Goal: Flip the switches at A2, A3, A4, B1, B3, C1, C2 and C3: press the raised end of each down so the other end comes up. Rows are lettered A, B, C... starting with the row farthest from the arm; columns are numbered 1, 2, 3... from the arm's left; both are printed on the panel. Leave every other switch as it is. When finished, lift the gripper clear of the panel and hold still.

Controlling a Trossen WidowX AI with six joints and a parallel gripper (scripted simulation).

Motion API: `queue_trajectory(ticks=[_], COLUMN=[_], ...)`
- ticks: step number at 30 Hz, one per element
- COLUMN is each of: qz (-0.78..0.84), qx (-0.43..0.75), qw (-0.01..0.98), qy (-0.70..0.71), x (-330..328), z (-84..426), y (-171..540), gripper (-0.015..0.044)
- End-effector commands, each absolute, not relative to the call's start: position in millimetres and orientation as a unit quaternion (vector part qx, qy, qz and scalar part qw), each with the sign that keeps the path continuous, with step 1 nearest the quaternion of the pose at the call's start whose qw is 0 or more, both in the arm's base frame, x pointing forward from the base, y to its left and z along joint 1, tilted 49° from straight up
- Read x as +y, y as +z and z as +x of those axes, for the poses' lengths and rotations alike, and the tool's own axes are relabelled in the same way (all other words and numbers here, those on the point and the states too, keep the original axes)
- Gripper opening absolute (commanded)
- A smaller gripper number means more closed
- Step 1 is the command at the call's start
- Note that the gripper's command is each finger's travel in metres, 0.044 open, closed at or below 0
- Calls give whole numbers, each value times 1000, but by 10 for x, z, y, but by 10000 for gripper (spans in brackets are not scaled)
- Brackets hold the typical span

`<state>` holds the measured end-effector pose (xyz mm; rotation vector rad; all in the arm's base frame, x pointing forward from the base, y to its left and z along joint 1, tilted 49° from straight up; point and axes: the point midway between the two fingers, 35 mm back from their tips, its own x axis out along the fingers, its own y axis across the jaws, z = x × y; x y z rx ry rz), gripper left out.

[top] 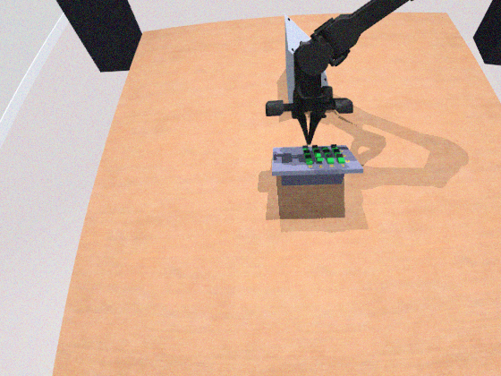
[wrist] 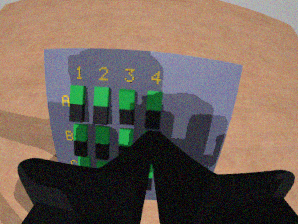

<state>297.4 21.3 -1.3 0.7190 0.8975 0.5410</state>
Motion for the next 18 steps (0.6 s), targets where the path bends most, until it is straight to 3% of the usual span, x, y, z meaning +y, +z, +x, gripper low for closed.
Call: queue_trajectory(ticks=[1, 18], qz=[337, 337], qx=[418, 418], qw=[806, 805], qy=[251, 251], x=[265, 386], z=[3013, 3100], y=[-55, -144], gripper=[0, 0])
